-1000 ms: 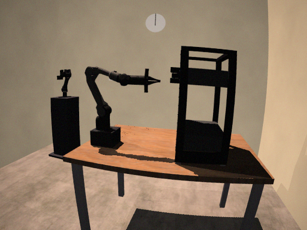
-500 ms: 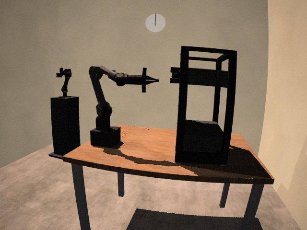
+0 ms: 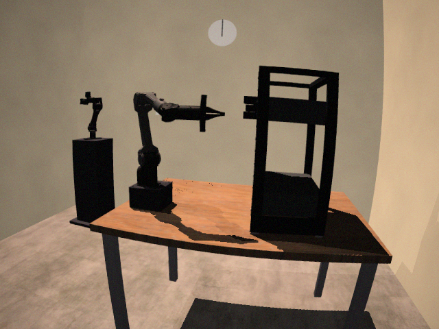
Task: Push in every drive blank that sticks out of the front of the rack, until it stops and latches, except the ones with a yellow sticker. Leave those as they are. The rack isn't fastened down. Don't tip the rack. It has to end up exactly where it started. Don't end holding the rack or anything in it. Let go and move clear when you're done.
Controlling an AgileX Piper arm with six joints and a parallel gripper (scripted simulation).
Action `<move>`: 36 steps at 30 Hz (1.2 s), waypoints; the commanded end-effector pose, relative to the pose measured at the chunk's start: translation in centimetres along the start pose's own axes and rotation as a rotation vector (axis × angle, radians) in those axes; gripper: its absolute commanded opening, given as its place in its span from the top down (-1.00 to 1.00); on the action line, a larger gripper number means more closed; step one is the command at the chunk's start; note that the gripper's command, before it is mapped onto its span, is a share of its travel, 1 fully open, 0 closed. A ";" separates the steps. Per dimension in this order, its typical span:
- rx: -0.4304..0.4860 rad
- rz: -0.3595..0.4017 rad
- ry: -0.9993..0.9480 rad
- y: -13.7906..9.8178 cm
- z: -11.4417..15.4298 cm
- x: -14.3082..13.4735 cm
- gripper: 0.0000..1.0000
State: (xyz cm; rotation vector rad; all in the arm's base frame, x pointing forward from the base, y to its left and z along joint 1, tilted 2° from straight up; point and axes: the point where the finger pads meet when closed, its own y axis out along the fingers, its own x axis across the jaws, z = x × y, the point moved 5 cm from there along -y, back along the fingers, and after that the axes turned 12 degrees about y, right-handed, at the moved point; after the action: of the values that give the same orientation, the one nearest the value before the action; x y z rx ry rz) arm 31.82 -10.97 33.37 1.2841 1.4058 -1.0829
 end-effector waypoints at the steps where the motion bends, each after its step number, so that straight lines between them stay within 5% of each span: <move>1: -0.001 0.000 0.000 0.1 0.1 -0.1 1.00; 5: -0.001 0.000 0.000 0.9 0.1 -0.1 1.00; 12: -0.001 0.000 0.000 6.3 0.1 -0.1 1.00; 36: -0.001 0.000 0.000 6.8 0.0 -0.1 1.00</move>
State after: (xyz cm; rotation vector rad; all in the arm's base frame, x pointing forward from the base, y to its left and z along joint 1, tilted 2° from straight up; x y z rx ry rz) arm 38.53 -10.54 33.21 1.2831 1.4073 -1.0822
